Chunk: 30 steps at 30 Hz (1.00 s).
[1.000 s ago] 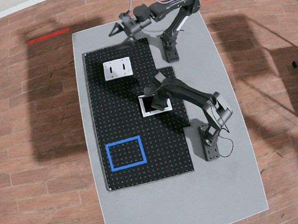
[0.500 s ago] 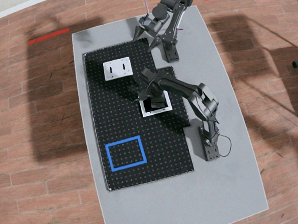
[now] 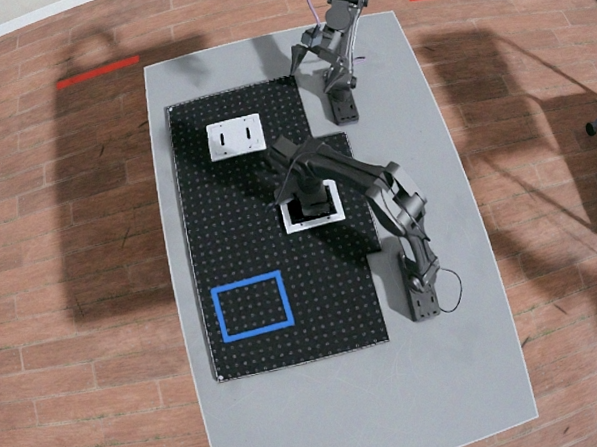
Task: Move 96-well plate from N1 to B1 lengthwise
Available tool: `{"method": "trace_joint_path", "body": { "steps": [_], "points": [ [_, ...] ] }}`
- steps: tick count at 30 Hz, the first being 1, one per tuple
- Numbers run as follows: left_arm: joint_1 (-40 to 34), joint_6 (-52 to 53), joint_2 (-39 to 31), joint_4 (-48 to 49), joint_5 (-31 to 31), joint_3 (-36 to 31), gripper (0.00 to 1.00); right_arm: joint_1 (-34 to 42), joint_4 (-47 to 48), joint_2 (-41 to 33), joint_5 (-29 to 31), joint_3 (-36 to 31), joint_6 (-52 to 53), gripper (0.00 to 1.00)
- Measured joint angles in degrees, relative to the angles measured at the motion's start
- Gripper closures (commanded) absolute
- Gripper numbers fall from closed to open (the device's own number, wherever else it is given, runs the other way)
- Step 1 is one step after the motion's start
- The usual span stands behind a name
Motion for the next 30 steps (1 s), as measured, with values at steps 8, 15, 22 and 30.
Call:
{"method": "trace_joint_path", "body": {
  "steps": [8,15,22,30],
  "points": [
    [0.0,-0.5,0.0,-0.6,0.0,0.4,0.00,3.9,-5.0,-1.1,1.2,0.7,0.4,0.00],
    [0.0,-0.6,0.0,-0.8,0.1,0.5,0.00,5.0,-7.9,-2.1,1.8,1.6,0.5,0.00],
    [0.0,-0.6,0.0,-0.8,0.1,0.5,0.00,5.5,-9.2,-2.4,2.0,1.6,0.4,0.00],
    [0.0,-0.6,0.0,-0.8,0.1,0.5,0.00,5.0,-11.3,-3.3,2.2,1.6,0.0,0.00]
  ]
}}
